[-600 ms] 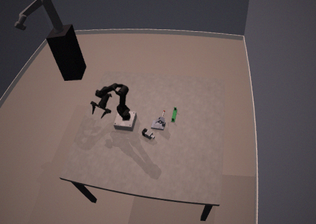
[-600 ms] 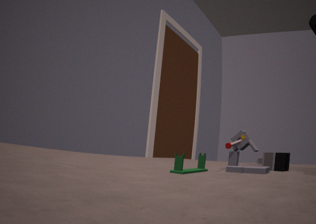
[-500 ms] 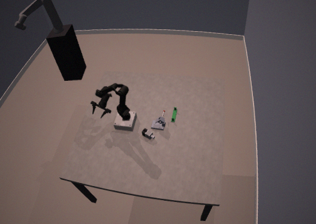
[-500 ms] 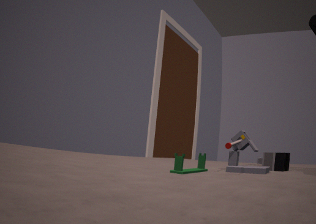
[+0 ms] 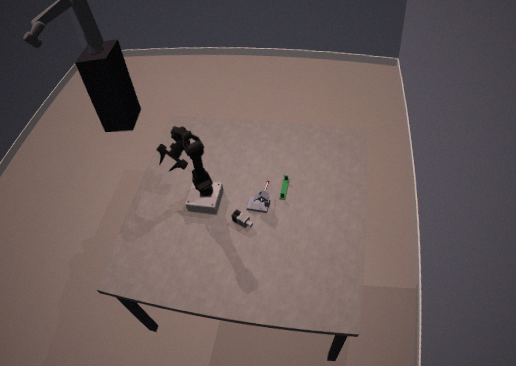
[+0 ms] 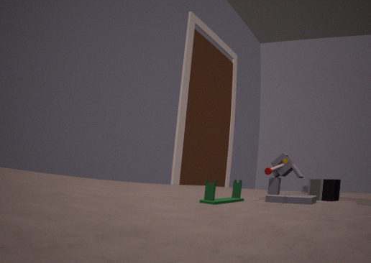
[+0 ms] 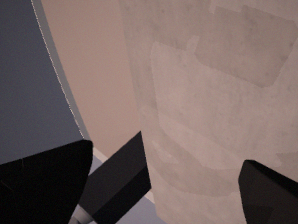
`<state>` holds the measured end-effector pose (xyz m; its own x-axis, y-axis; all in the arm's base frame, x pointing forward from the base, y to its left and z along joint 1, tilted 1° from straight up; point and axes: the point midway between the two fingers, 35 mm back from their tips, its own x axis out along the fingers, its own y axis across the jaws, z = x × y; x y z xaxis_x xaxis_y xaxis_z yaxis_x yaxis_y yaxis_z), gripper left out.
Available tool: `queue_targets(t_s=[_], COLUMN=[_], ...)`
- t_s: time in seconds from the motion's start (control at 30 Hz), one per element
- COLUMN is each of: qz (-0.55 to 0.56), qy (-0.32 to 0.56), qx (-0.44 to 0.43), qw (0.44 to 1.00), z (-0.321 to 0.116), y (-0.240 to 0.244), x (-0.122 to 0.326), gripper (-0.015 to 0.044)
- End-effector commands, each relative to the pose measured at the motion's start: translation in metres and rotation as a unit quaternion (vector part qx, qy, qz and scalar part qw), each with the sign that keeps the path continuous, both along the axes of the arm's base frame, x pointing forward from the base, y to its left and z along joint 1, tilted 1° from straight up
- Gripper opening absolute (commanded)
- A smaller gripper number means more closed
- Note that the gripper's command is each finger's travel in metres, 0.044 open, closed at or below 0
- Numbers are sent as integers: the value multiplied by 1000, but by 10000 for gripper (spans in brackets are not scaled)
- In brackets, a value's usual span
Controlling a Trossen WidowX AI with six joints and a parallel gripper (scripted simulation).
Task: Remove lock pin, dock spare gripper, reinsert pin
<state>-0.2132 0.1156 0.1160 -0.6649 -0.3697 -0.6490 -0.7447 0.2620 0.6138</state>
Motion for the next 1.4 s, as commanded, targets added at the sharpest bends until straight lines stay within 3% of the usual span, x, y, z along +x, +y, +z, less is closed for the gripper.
queue_targets(t_s=[0.0, 0.37, 0.7, 1.03, 1.37], qz=[-33, -85, -99, -86, -57], qy=[-9, -80, -183, -286, -358], qx=[76, 218, 288, 295, 250], qw=[997, 969, 935, 908, 898], z=[2, 4, 8, 14, 22], y=[50, 138, 161, 121, 21], x=[26, 132, 261, 393, 495], gripper=[300, 300, 300, 300, 300])
